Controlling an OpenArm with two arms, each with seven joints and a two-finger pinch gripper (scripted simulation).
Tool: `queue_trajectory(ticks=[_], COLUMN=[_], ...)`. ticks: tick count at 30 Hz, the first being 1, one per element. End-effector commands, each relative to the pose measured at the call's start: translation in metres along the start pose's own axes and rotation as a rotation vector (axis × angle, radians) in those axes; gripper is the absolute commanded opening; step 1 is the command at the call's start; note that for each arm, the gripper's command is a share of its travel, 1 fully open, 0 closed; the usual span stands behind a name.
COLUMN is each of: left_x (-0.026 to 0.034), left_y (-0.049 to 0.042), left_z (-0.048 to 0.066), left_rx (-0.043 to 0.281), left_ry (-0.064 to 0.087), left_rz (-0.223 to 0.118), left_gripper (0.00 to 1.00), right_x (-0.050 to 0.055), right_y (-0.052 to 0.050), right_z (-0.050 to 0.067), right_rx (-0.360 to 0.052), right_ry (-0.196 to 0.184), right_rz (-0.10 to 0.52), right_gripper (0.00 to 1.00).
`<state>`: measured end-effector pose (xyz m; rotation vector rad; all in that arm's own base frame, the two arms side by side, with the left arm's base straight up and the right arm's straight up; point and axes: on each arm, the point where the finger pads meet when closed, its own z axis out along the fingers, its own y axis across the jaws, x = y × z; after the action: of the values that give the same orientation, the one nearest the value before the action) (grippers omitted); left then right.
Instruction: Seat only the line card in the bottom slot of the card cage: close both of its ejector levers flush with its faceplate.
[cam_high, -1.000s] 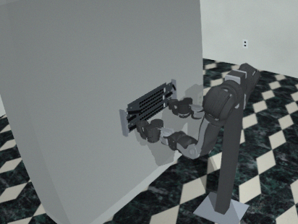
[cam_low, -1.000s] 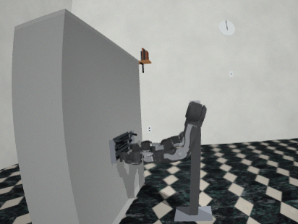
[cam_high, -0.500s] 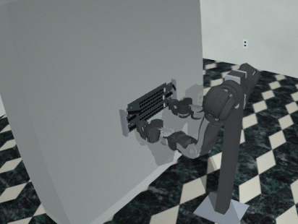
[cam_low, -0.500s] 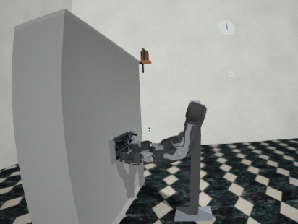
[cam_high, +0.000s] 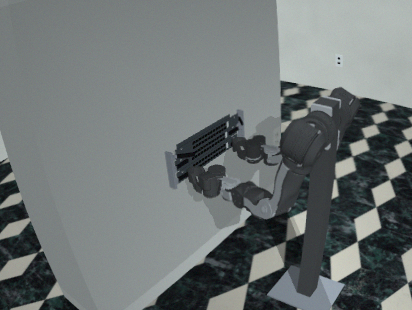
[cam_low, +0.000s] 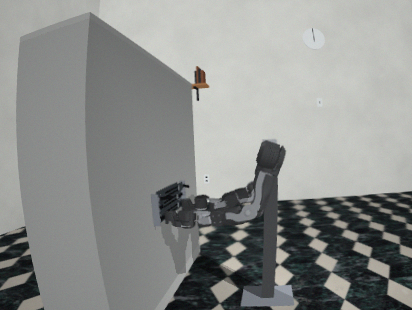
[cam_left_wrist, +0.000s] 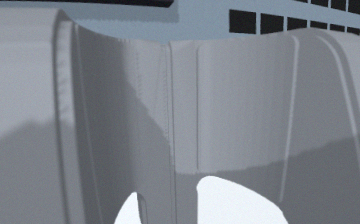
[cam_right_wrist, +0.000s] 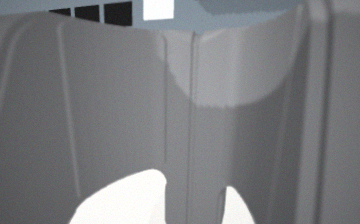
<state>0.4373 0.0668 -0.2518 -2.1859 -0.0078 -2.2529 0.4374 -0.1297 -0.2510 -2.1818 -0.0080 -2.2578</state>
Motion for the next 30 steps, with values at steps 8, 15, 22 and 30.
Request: queue_trajectory(ticks=[8,15,22,30], left_x=[0.0038,0.0037,0.0038,0.0038], left_y=[-0.0003,-0.0004,-0.0006,-0.0007], left_z=[0.0127,0.0133,0.0131,0.0129], left_rx=[-0.005,-0.005,-0.005,-0.005], left_ry=[-0.030,-0.030,-0.030,-0.030], left_rz=[0.002,0.002,0.002,0.002], left_gripper=[0.00,0.00,0.00,0.00], right_x=[0.0029,0.0029,0.0029,0.0029], right_y=[0.0004,0.0005,0.0006,0.0008], right_z=[0.0126,0.0132,0.0130,0.0128], right_rx=[-0.005,-0.005,-0.005,-0.005], right_ry=[-0.034,-0.034,-0.034,-0.034], right_rz=[0.002,0.002,0.002,0.002], right_gripper=[0.00,0.00,0.00,0.00])
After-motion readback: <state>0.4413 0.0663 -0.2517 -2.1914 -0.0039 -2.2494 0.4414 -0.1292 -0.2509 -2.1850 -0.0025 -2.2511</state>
